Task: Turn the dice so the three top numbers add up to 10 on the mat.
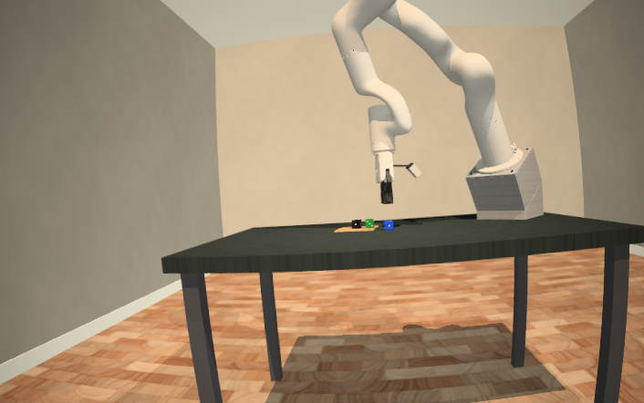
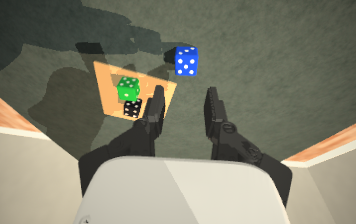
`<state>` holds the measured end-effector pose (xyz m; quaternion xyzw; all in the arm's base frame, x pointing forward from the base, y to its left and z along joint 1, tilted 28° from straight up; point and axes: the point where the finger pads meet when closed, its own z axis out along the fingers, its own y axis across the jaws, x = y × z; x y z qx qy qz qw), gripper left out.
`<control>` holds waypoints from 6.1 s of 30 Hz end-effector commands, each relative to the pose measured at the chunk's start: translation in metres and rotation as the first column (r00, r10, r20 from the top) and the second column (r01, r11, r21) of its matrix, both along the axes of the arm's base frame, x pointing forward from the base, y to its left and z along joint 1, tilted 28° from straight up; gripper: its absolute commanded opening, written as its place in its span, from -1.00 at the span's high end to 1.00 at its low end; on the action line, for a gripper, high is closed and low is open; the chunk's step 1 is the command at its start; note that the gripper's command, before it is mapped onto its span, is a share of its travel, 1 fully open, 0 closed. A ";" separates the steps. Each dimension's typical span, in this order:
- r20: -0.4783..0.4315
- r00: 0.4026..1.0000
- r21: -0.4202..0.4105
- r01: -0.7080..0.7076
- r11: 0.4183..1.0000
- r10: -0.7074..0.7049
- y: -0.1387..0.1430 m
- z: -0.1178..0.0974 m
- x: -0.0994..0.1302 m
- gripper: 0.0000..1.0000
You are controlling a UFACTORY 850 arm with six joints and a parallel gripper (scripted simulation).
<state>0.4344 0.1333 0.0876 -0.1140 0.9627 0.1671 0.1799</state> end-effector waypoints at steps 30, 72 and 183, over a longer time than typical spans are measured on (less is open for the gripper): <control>0.001 1.000 0.000 0.000 1.000 0.000 0.011 -0.027 0.010 0.05; 0.001 1.000 0.000 0.000 1.000 0.000 0.019 -0.046 0.016 0.05; 0.001 1.000 0.000 0.000 1.000 0.000 0.031 -0.076 0.027 0.47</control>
